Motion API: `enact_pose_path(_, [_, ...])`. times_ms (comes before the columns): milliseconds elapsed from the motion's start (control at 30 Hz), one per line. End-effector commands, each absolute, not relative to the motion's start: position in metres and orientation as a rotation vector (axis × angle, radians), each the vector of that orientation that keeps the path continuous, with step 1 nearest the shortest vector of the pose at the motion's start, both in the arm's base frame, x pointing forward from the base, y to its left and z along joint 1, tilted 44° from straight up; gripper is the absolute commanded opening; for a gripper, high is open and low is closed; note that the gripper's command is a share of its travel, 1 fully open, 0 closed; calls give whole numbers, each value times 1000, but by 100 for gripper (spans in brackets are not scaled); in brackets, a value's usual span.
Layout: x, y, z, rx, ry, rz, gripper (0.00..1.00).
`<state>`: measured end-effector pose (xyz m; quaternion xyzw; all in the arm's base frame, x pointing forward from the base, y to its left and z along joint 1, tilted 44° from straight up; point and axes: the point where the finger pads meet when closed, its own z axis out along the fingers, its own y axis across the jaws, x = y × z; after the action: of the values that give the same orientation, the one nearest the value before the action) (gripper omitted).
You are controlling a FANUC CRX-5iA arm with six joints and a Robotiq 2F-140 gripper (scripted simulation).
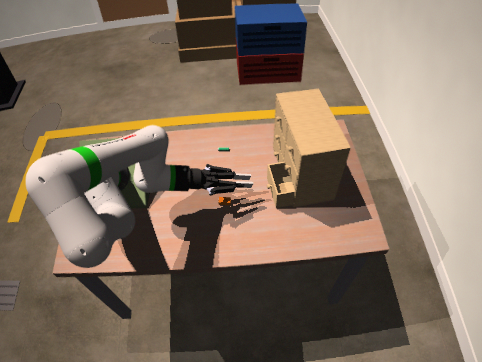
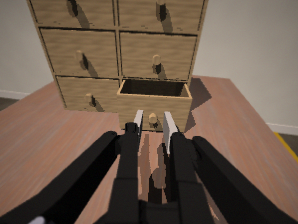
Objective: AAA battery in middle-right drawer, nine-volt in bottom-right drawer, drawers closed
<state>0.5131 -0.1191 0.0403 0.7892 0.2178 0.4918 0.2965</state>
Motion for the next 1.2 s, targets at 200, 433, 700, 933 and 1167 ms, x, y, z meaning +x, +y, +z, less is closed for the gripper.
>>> enact_pose_path(200, [494,-87,78,2107,574,1278,20])
enact_pose_path(433, [494,-86,80,2107,574,1278,20])
enact_pose_path(700, [493,-86,80,2110,569,1268,20])
enact_pose_path(933, [490,-85,82,2125,557,1235,20])
enact_pose_path(1167, [486,-81,86,2153,533,1173,20])
